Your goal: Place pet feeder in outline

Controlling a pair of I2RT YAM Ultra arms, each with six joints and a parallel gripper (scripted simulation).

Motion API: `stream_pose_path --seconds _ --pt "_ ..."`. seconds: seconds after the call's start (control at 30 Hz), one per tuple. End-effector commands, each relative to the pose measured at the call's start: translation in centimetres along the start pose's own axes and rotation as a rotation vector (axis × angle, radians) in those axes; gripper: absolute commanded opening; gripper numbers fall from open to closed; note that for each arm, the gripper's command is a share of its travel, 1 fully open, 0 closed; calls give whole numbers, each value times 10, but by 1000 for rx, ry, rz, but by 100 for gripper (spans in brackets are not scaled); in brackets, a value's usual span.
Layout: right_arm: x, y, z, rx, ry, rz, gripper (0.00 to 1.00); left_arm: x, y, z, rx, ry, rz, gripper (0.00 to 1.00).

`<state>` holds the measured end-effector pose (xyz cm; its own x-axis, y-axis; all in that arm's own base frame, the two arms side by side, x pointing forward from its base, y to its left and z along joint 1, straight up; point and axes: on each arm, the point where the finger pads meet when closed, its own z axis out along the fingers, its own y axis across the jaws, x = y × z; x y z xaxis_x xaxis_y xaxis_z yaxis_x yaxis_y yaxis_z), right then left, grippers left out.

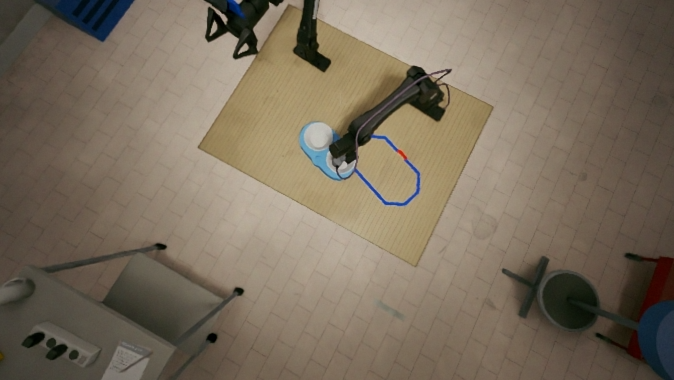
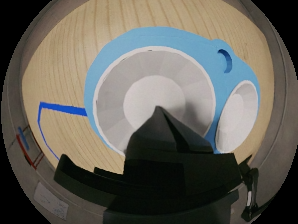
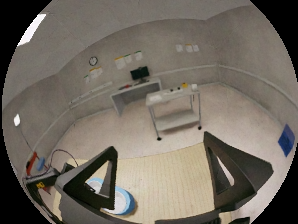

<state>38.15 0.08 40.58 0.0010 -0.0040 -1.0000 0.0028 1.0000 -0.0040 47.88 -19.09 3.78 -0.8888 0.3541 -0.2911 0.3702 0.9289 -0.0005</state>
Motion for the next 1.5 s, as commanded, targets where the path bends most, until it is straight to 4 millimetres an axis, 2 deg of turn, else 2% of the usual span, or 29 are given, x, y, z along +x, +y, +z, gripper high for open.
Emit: stream_pose_path --seconds 0.0,0.03,0.1,0.13,0.33,0.37,0.87,1.37,1.47 --pt "-32 -2 -1 0 -80 -12 100 -7 12 -6 -17 -39 -8 0" --pt "-32 -2 -1 0 -80 -12 100 -15 8 -11 -14 -59 -2 0" --pt "-32 -2 -1 0 -80 -12 100 -16 6 -12 -13 -63 3 0" --pt "-32 -2 -1 0 -80 -12 100 -6 -8 -12 -5 -56 4 0" --pt "-32 -2 -1 0 -80 -12 100 0 -3 -14 -10 -57 -10 0" --pt "-32 -2 -1 0 -80 -12 100 2 -11 -15 -6 -58 3 0" --pt "-32 -2 -1 0 -80 -12 100 22 -15 -25 -7 -60 2 0" --pt "-32 -2 -1 0 -80 -12 100 58 -25 -31 -6 -30 3 0" --pt "-32 -2 -1 0 -80 -12 100 58 -26 -30 -5 -49 -2 0"
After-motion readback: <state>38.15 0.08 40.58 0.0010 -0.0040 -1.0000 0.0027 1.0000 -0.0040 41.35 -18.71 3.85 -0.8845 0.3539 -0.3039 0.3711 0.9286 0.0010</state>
